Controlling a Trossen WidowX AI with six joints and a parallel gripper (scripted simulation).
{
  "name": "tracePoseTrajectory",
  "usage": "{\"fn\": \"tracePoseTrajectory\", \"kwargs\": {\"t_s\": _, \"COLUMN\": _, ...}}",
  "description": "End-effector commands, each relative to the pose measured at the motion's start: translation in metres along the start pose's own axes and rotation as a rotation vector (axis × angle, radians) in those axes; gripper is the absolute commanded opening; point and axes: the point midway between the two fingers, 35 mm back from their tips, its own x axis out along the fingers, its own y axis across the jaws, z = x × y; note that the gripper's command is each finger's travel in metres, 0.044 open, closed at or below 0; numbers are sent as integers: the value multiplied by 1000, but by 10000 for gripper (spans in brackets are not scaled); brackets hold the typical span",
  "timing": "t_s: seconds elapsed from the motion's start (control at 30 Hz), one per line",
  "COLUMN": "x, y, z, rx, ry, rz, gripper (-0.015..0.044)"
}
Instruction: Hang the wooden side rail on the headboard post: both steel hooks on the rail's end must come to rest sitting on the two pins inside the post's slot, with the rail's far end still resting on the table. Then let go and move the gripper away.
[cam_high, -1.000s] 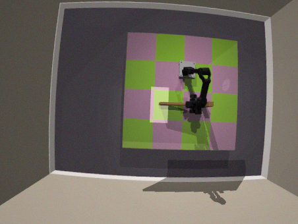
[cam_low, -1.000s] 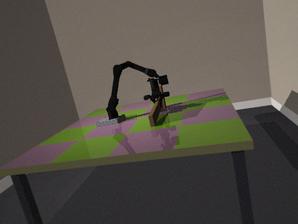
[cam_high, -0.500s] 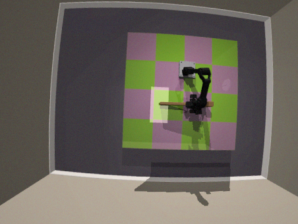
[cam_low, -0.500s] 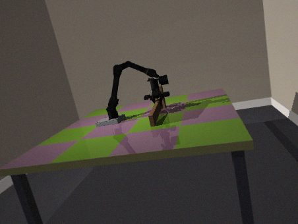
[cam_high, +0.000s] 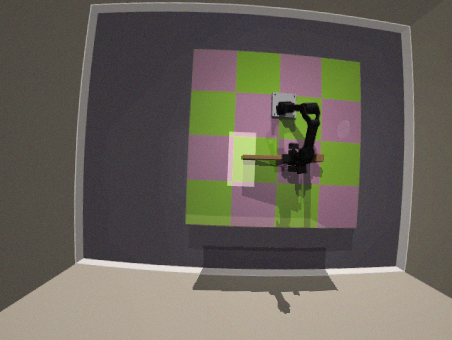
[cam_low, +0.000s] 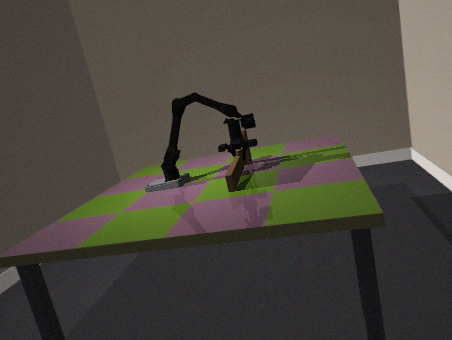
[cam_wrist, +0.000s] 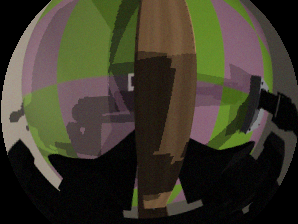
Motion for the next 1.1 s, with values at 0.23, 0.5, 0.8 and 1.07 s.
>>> {"fn": "tracePoseTrajectory", "kwargs": {"t_s": 0.23, "x": 0, "y": 0, "z": -2, "rx": 5, "ry": 5, "rz": 5, "gripper": 0}}
{"fn": "tracePoseTrajectory", "kwargs": {"t_s": 0.5, "x": 0, "y": 0, "z": -3, "rx": 5, "ry": 5, "rz": 5, "gripper": 0}}
{"fn": "tracePoseTrajectory", "kwargs": {"t_s": 0.8, "x": -1, "y": 1, "z": -4, "rx": 5, "ry": 5, "rz": 5, "gripper": 0}}
{"fn": "tracePoseTrajectory", "kwargs": {"t_s": 1.07, "x": -2, "y": 1, "z": -4, "rx": 5, "ry": 5, "rz": 5, "gripper": 0}}
